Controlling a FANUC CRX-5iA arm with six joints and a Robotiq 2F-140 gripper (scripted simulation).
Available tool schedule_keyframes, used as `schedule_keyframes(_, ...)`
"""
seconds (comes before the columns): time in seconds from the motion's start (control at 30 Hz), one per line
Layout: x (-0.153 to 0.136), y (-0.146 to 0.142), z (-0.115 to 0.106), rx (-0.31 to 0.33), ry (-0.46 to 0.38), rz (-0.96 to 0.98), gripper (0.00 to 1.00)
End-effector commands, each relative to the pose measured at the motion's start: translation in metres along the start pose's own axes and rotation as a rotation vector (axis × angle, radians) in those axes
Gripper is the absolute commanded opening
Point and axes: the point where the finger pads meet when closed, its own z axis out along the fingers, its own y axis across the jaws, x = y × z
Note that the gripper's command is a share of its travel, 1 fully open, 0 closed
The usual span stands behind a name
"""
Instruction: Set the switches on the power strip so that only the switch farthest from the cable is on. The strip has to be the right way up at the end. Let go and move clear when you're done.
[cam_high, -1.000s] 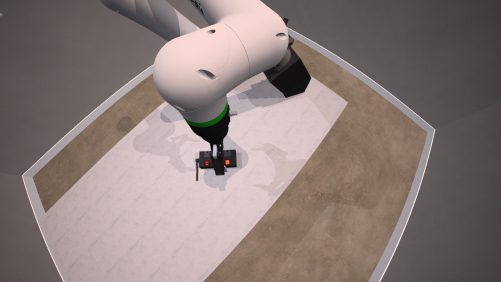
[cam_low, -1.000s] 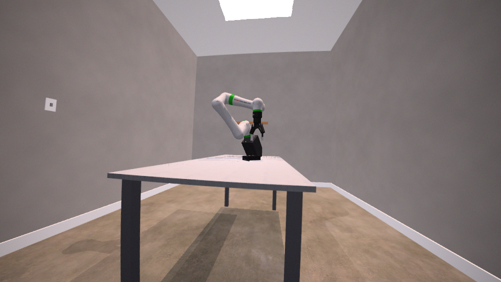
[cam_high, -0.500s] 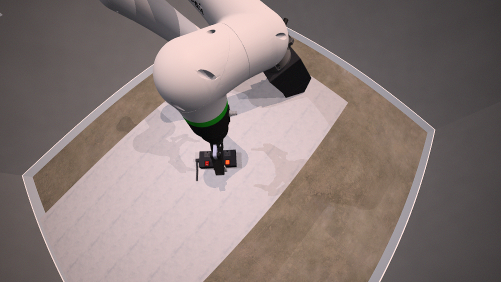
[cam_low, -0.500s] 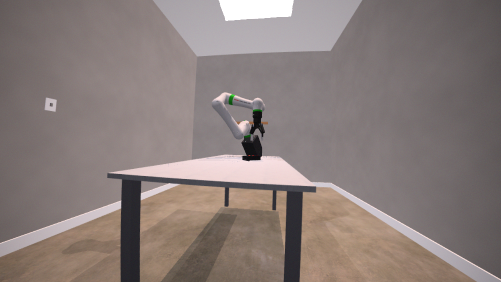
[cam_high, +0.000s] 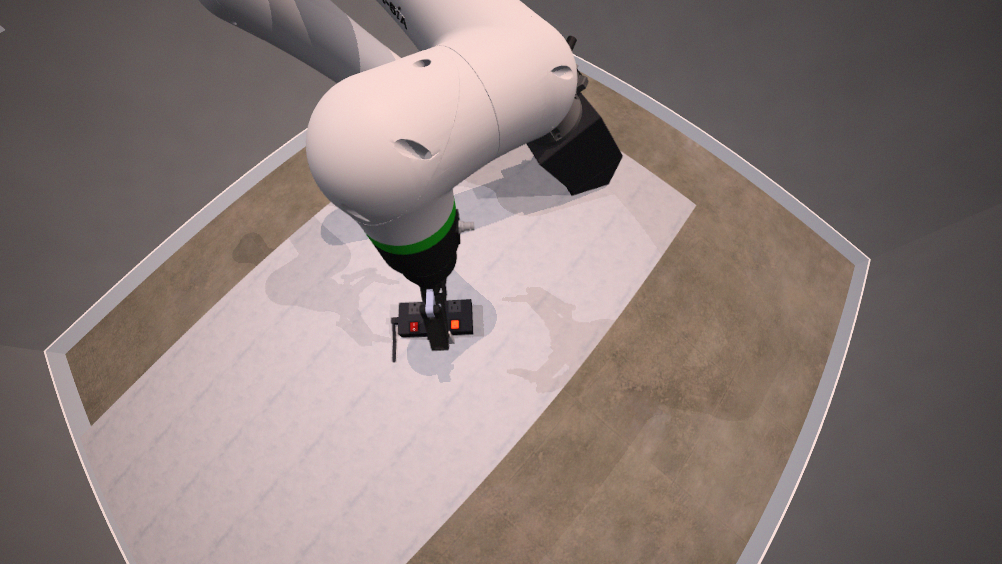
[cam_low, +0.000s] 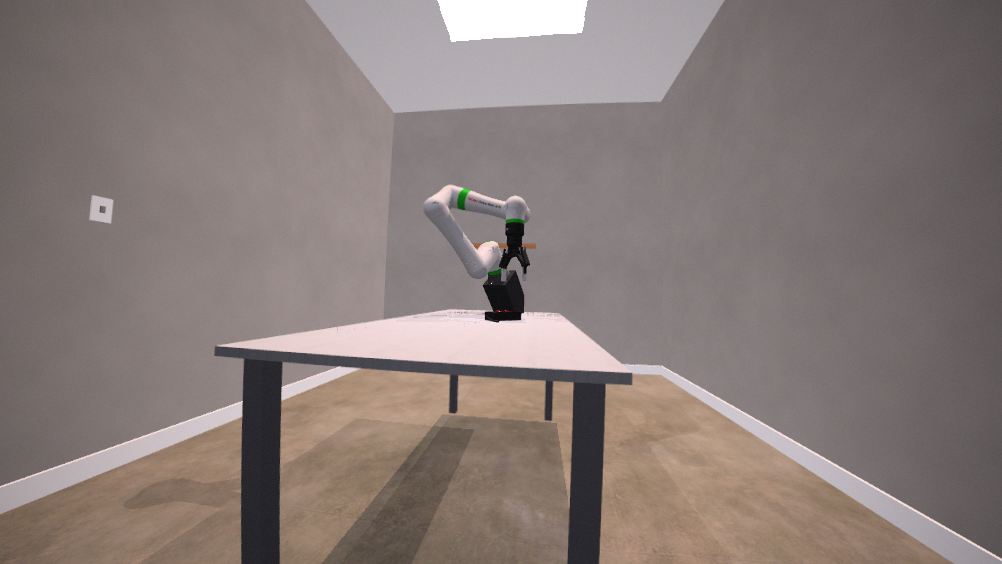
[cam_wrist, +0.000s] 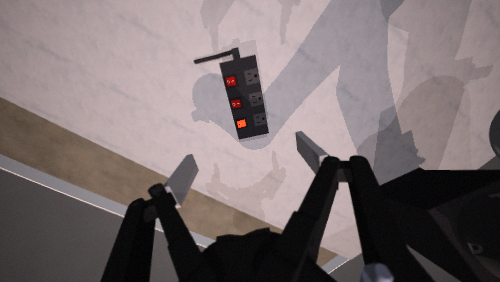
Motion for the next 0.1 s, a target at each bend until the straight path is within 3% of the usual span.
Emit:
schedule_keyframes(0.0,-0.0001,-0.0002,-0.0002,0.000,0.000,0.000,1.00)
schedule_keyframes(0.07,-0.0001,-0.0002,-0.0002,0.000,0.000,0.000,1.00)
